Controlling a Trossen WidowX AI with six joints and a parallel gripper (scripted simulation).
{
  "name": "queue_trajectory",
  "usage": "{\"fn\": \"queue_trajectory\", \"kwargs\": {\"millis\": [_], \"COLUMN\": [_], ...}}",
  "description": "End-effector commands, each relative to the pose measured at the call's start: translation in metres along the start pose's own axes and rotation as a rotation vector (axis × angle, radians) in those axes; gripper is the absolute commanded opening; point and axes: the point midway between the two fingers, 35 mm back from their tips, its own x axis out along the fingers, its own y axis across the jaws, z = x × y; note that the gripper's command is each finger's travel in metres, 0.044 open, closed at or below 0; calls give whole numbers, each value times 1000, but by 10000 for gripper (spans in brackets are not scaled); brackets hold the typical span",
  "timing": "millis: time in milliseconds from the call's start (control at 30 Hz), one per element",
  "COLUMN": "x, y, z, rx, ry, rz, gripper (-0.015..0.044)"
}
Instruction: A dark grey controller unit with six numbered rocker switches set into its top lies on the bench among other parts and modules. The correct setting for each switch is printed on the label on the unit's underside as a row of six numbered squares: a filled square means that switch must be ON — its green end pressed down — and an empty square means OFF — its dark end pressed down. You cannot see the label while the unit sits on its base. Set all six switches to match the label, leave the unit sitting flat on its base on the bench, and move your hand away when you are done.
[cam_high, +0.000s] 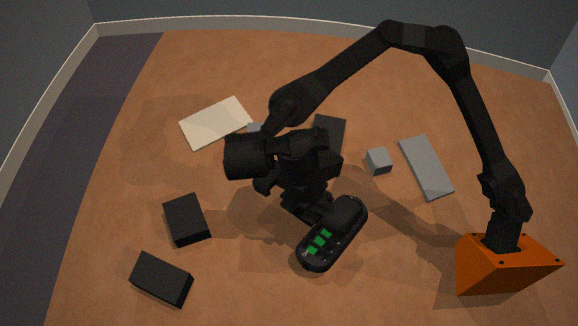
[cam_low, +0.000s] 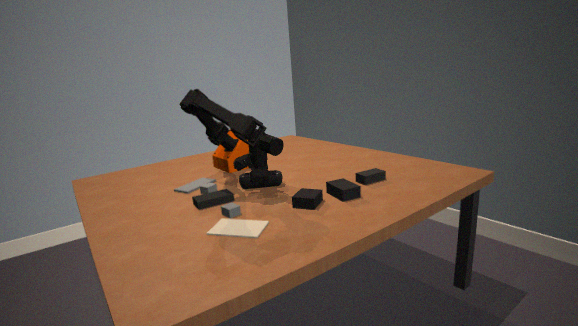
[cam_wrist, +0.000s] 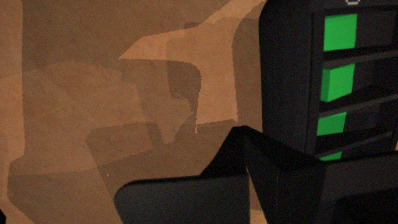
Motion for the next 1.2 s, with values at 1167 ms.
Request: {"fn": "queue_trajectory", "kwargs": {"millis": [1167], "x": [8], "y": [-30], "z": [-1], "rx": [-6], "ry": [-3], "rz": [1], "gripper": [0]}}
